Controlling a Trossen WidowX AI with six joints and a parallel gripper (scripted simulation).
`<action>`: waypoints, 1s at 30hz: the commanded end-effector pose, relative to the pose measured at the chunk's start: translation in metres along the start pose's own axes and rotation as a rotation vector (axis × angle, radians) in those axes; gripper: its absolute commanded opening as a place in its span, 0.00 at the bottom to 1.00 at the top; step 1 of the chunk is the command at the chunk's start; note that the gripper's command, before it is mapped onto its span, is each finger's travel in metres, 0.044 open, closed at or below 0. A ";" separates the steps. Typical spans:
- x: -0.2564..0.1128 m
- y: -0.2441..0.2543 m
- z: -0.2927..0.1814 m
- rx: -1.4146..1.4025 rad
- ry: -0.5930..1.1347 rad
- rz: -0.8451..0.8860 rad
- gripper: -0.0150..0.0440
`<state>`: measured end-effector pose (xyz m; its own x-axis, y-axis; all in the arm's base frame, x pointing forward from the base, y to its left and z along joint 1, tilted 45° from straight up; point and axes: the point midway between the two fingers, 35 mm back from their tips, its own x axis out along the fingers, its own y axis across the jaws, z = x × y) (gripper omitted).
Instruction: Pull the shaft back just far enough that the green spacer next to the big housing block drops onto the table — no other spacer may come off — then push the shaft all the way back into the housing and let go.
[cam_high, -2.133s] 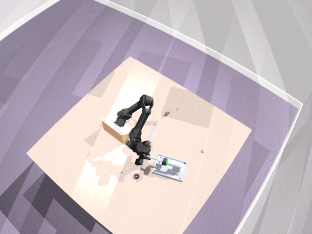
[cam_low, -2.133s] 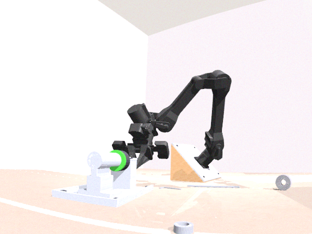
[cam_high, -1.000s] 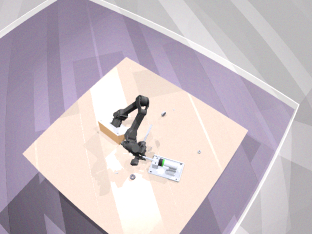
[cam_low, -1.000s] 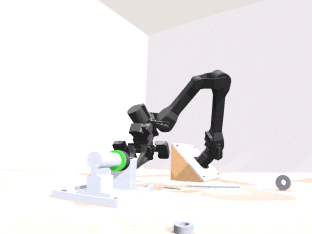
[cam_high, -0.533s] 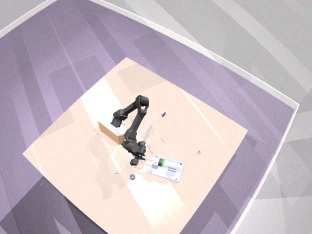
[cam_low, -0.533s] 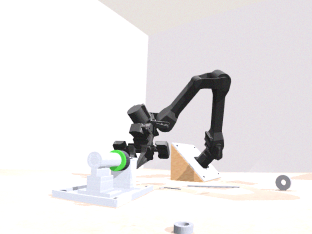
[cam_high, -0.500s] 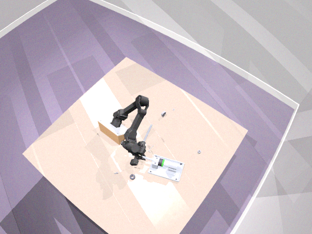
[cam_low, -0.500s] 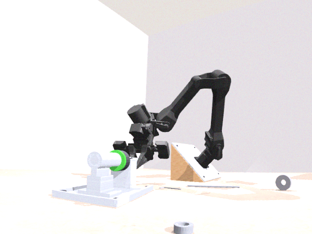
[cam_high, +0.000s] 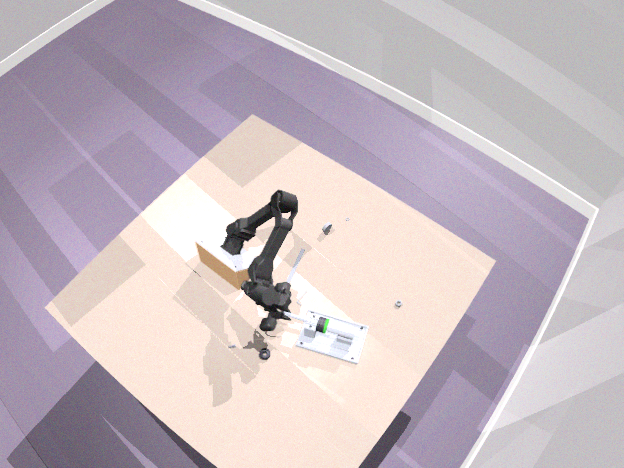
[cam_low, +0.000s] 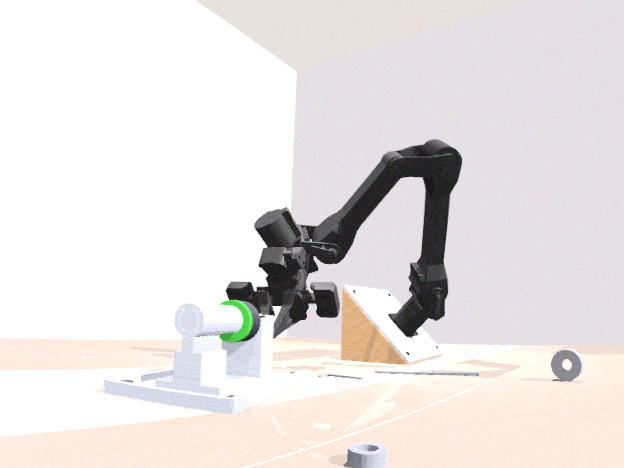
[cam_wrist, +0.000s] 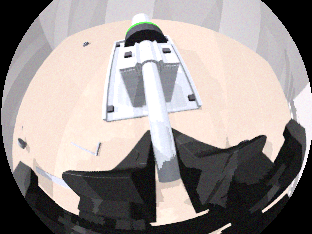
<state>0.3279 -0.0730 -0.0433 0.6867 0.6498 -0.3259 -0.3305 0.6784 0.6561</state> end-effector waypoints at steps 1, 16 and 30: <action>-0.001 0.000 0.000 -0.004 -0.001 0.001 0.25; -0.002 0.000 -0.002 -0.004 0.000 0.001 0.25; -0.003 0.000 -0.003 -0.004 0.000 0.001 0.25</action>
<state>0.3247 -0.0737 -0.0441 0.6866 0.6498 -0.3261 -0.3307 0.6785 0.6559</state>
